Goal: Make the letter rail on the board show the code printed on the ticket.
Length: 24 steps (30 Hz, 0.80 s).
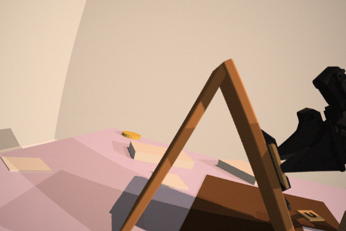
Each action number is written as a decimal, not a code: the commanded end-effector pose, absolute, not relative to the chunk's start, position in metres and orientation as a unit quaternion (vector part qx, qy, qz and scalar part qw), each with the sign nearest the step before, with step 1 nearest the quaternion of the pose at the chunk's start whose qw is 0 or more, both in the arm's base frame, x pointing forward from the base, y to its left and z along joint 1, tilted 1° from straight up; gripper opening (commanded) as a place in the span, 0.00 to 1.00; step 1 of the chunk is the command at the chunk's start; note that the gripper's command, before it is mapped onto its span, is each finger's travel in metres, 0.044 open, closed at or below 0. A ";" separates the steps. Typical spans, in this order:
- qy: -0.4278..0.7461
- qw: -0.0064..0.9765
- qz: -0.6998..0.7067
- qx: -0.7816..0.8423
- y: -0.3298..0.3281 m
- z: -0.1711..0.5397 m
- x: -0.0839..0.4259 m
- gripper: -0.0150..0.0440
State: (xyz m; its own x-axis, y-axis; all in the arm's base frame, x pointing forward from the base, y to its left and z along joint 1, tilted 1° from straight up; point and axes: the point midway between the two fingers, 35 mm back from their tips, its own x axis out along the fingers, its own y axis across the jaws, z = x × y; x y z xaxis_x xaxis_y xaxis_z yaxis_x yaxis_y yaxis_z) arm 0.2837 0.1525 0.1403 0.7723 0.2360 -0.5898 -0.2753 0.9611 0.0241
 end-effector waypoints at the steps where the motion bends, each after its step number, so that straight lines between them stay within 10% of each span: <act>1: 0.308 0.941 0.137 -0.033 0.150 0.140 0.285 0.25; 24: 0.308 0.941 0.137 -0.033 0.139 0.140 0.288 0.25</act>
State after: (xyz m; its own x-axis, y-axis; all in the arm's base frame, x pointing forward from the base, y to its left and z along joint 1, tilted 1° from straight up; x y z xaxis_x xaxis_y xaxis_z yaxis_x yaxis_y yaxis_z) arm 0.2873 0.1409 0.1401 0.7724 0.2352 -0.5900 -0.2750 0.9612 0.0231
